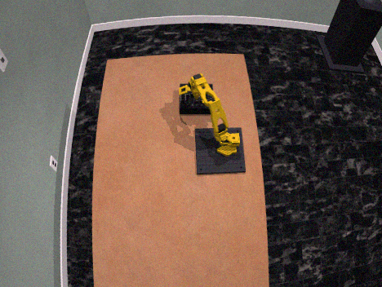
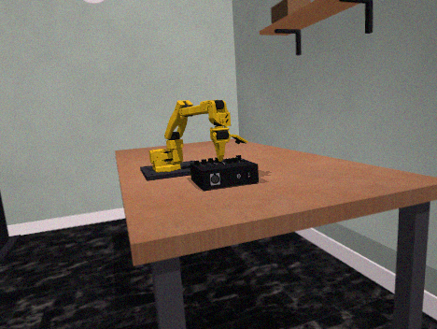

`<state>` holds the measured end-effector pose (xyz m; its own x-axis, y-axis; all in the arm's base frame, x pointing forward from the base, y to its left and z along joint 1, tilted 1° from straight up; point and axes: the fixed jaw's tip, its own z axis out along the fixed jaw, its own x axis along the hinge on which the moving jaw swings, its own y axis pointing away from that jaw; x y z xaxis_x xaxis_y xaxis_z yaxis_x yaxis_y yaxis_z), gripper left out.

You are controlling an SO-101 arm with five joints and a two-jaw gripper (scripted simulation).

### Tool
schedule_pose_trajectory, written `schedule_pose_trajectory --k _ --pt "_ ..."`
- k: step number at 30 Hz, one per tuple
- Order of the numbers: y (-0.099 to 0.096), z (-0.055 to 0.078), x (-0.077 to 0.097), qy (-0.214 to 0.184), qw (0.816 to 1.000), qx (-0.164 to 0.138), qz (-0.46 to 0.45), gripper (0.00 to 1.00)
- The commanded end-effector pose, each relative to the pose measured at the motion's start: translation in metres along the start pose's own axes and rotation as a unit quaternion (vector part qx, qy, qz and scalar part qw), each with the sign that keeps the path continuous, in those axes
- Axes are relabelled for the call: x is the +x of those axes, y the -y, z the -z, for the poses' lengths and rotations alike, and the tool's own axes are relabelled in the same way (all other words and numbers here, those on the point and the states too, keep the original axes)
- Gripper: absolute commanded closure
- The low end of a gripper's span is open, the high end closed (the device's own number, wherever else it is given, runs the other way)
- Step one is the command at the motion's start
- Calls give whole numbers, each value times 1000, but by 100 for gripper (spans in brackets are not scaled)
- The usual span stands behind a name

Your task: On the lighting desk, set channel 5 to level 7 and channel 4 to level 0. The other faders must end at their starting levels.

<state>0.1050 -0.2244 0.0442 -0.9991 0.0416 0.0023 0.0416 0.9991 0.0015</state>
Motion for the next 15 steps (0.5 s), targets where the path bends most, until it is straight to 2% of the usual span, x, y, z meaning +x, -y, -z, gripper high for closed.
schedule_pose_trajectory --k 1,15 --pt "1 -2 2 -1 1000 -4 -1 100" --pt "1 5 2 4 1000 6 -1 100"
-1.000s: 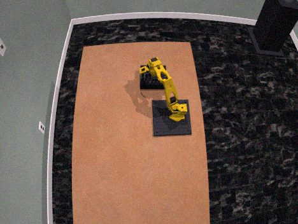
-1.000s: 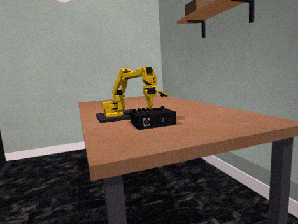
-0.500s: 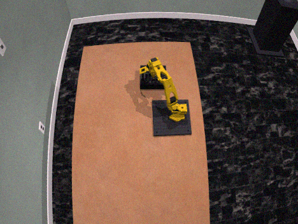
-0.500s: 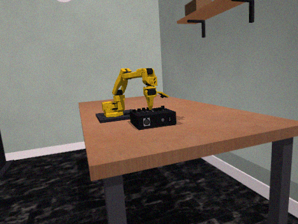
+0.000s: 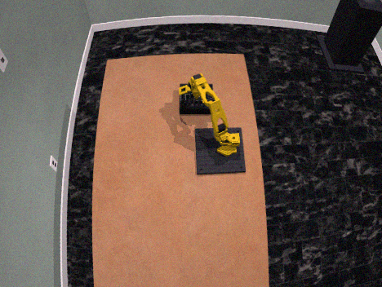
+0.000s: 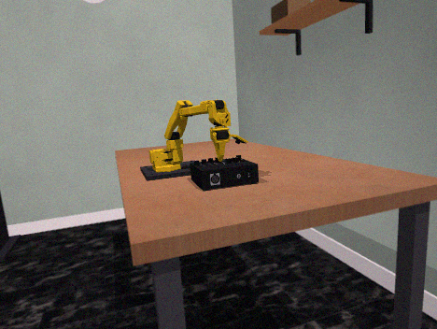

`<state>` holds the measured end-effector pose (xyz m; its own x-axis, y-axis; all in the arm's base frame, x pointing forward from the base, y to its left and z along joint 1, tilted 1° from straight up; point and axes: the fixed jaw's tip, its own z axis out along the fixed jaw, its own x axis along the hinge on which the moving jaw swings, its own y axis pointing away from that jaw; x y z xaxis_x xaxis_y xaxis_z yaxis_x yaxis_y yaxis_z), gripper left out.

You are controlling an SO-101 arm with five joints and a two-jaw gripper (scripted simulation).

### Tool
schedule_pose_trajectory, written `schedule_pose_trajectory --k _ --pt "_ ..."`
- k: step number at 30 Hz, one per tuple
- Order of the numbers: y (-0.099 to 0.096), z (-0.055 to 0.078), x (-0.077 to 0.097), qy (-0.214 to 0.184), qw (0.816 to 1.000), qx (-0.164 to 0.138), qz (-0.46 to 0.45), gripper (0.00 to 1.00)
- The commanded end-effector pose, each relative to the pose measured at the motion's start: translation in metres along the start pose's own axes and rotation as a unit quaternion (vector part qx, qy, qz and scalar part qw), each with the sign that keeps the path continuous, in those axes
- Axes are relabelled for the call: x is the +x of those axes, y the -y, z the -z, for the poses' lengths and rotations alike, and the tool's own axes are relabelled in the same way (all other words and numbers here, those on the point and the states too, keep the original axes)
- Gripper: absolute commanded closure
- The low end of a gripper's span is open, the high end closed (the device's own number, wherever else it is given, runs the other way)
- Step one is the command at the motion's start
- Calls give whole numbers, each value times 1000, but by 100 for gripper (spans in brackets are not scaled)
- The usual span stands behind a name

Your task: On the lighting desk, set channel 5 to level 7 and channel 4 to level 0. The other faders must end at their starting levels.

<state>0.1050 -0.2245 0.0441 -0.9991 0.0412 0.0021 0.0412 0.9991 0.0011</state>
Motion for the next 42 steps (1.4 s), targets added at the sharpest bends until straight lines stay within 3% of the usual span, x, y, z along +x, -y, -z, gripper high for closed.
schedule_pose_trajectory --k 1,42 --pt "1 6 2 4 1000 7 -1 100" --pt "0 19 6 12 1000 24 -1 100"
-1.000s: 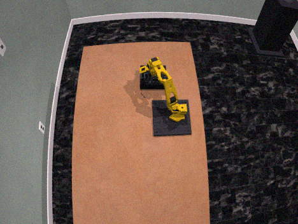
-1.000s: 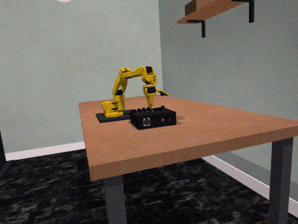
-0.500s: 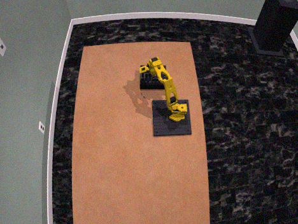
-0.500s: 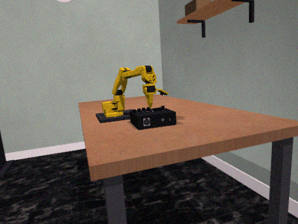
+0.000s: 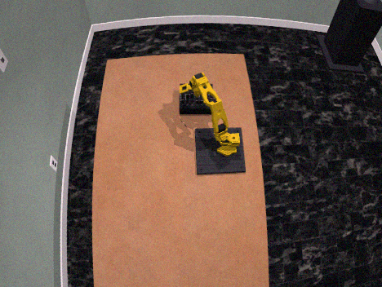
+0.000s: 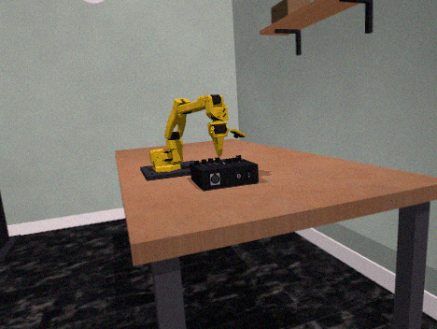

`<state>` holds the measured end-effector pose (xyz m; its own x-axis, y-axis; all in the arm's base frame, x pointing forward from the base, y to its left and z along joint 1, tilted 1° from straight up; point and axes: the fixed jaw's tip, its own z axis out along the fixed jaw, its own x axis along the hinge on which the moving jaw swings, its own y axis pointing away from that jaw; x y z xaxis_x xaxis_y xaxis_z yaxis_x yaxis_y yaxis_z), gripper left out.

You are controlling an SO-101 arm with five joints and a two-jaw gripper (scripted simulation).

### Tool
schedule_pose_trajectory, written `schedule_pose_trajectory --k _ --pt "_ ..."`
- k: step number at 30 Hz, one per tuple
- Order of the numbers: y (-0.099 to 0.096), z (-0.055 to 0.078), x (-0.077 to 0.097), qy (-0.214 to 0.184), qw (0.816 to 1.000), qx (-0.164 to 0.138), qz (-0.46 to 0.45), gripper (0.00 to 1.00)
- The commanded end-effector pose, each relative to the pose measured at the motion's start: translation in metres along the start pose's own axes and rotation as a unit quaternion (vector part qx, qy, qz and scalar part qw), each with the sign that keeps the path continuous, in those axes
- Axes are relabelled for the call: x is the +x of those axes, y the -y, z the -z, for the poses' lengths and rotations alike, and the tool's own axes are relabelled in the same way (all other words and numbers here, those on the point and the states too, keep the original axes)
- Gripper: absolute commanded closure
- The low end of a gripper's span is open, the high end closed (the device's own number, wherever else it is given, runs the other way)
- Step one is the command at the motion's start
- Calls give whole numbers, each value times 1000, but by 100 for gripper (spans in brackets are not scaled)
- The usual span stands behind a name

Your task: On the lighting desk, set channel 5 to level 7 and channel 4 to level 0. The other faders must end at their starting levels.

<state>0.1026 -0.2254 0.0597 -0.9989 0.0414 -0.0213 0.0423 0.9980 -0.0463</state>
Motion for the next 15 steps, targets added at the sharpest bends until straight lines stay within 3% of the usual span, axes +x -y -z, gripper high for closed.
schedule_pose_trajectory --k 1,15 --pt "-1 4 4 1 1000 0 0 100" --pt "-2 5 4 1 1000 1 29 100"
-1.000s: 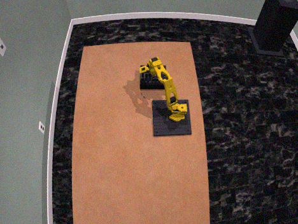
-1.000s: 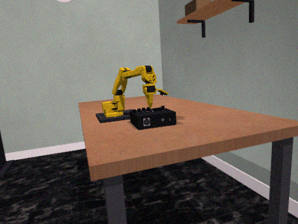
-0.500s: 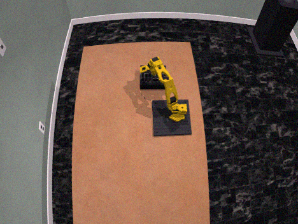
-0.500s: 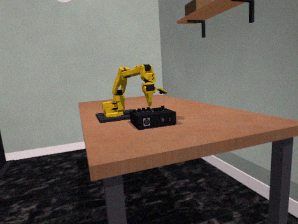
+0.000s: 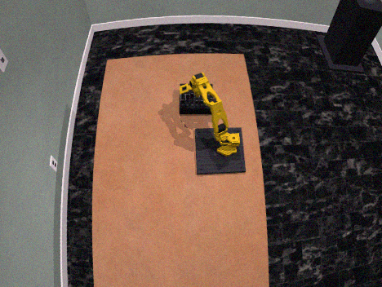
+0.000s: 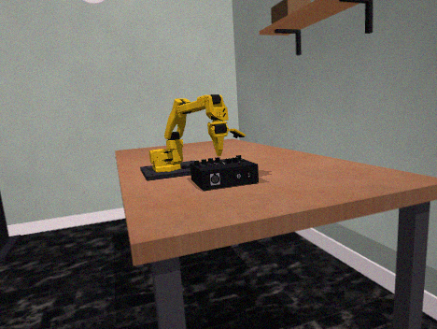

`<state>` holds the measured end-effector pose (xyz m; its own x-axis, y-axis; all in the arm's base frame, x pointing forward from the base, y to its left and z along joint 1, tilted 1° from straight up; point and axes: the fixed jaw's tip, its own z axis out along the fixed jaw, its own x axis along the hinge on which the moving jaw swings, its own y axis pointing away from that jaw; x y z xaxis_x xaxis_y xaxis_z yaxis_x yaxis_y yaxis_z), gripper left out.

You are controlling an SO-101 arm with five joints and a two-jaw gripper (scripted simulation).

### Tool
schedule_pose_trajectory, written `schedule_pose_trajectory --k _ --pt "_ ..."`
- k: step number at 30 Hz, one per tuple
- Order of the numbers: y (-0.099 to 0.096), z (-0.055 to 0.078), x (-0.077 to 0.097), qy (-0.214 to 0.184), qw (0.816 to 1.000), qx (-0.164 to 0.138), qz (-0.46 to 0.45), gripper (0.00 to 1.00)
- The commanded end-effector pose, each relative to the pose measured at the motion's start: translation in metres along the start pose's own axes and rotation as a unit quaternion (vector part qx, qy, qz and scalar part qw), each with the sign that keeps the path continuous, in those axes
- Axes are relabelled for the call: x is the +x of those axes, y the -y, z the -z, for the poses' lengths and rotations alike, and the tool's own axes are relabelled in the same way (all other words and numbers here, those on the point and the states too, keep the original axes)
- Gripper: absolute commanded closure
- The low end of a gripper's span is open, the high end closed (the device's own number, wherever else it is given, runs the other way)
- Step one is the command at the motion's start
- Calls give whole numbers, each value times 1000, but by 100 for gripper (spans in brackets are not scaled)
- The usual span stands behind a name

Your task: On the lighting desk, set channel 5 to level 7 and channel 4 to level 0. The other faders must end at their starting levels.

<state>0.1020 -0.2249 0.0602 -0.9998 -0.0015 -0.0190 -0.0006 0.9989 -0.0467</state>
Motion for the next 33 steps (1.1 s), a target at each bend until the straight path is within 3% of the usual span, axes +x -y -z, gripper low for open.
schedule_pose_trajectory --k 1,18,33 --pt "-1 4 4 1 1000 1 12 100" --pt "-4 8 6 1 990 2 142 100" --pt "-8 14 10 1 942 5 335 100"
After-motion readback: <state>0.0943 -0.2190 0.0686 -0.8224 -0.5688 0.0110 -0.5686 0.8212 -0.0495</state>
